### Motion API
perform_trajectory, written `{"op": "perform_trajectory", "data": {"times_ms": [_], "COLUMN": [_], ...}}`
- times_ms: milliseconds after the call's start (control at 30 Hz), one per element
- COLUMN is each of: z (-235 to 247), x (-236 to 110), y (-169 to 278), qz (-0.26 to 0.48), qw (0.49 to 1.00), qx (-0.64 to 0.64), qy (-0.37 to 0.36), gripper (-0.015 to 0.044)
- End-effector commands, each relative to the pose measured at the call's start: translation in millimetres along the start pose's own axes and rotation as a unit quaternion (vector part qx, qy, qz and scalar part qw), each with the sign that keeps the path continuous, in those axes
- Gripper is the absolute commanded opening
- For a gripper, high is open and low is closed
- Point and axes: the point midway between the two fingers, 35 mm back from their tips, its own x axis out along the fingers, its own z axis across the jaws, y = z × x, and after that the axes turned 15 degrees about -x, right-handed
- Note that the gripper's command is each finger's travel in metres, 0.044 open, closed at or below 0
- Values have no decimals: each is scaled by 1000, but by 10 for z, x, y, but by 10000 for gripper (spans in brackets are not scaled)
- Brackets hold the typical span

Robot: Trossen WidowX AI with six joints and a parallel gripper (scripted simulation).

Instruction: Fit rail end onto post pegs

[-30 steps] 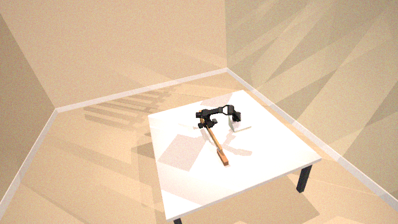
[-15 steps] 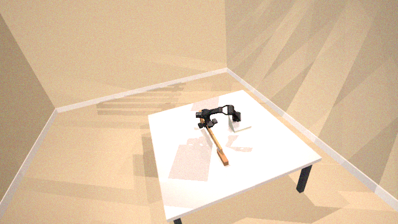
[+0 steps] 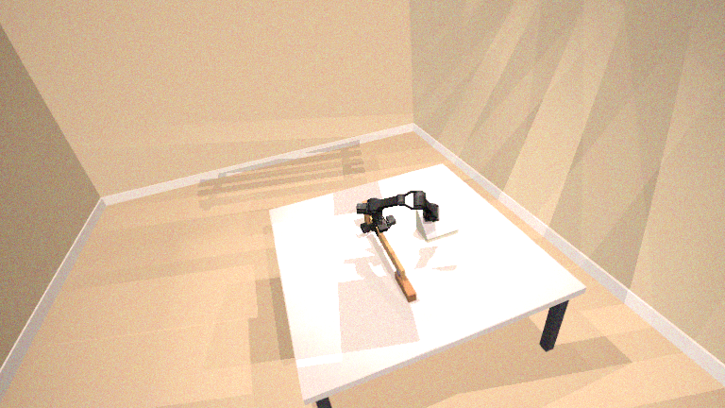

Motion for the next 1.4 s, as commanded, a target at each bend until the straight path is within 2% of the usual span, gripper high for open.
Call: {"op": "perform_trajectory", "data": {"times_ms": [0,1367], "z": [-1,6], "x": [-19,-23], "y": [30,155], "qz": [1,2], "qw": [1000,1000], "qx": [-1,-1], "qy": [2,2], "gripper": [0,0]}}
